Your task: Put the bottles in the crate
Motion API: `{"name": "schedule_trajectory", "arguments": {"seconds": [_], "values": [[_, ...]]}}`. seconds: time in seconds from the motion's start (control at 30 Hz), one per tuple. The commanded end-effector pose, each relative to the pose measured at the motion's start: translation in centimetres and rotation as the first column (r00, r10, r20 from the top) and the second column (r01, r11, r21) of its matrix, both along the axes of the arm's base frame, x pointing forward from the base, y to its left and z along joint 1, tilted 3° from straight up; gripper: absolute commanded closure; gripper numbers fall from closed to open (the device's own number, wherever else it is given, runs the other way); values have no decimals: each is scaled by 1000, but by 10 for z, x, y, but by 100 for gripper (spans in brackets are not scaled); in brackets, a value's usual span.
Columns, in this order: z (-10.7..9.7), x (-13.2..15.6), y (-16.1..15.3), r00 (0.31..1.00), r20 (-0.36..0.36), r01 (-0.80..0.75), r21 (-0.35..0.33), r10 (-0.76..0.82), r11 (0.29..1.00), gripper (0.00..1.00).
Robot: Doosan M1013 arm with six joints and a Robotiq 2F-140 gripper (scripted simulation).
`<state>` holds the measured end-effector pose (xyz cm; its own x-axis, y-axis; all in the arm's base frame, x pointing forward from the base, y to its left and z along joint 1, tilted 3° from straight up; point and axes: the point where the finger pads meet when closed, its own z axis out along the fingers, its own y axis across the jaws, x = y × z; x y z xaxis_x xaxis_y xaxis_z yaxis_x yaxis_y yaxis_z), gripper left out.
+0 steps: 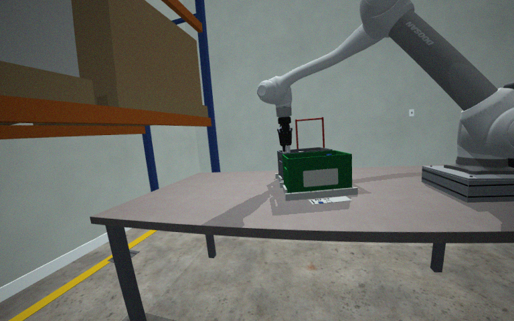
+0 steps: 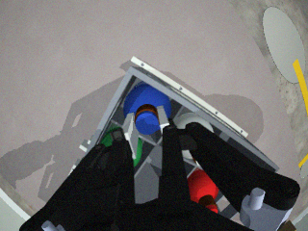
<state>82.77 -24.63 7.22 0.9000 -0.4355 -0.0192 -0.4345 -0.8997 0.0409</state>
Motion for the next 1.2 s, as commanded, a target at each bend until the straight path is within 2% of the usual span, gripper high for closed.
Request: {"name": "schedule_trajectory", "arguments": {"seconds": [0.0, 0.8, 1.17], "values": [[0, 0, 0, 1000, 0, 0, 0, 0, 1000, 100], [0, 0, 0, 1000, 0, 0, 0, 0, 1000, 100], [15, 1, 0, 1000, 0, 0, 0, 0, 1000, 100]]}}
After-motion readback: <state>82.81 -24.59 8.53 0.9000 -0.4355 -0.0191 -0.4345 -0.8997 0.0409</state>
